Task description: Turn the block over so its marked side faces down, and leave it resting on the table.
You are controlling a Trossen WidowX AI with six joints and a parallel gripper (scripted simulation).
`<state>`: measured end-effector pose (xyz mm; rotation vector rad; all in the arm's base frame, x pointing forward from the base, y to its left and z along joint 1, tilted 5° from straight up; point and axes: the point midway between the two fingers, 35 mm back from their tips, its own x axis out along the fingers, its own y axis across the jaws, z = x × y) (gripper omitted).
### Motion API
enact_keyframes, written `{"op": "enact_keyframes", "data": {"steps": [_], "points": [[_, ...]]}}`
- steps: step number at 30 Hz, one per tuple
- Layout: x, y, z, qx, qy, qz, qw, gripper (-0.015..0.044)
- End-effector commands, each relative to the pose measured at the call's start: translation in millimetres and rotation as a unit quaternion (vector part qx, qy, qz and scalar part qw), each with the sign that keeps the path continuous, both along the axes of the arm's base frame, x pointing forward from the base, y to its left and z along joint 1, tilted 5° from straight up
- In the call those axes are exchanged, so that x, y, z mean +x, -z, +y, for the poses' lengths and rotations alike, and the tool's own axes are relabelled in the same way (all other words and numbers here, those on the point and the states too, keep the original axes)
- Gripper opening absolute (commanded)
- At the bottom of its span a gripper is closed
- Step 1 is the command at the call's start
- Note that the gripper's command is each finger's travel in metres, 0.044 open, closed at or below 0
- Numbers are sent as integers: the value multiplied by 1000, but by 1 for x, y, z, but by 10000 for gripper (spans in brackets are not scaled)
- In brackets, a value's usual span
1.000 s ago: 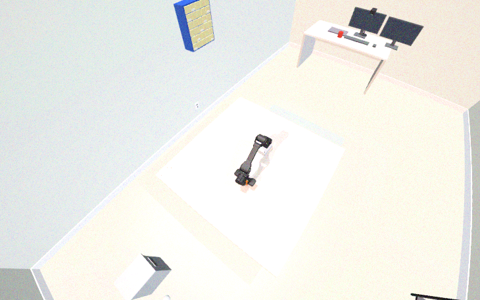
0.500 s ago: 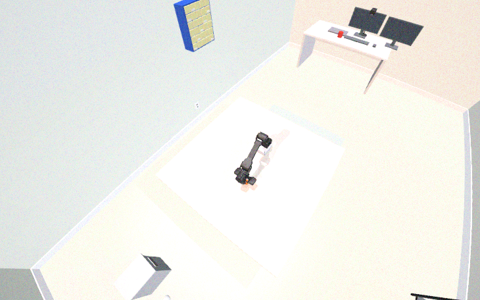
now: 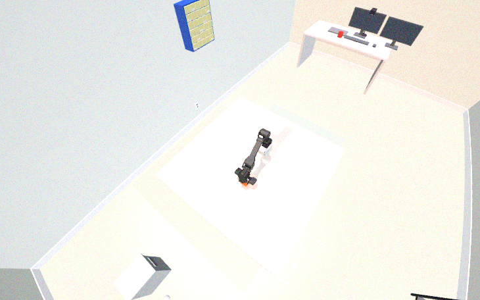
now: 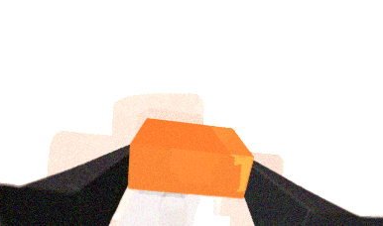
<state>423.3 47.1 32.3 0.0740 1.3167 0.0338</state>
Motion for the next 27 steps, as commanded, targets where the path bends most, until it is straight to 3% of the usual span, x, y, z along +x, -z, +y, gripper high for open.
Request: {"op": "enact_keyframes", "data": {"steps": [1,27], "points": [[0,0,-1,-3,4,-26,1000,0],[-11,2,-1,-2,18,-173,985,0]]}}
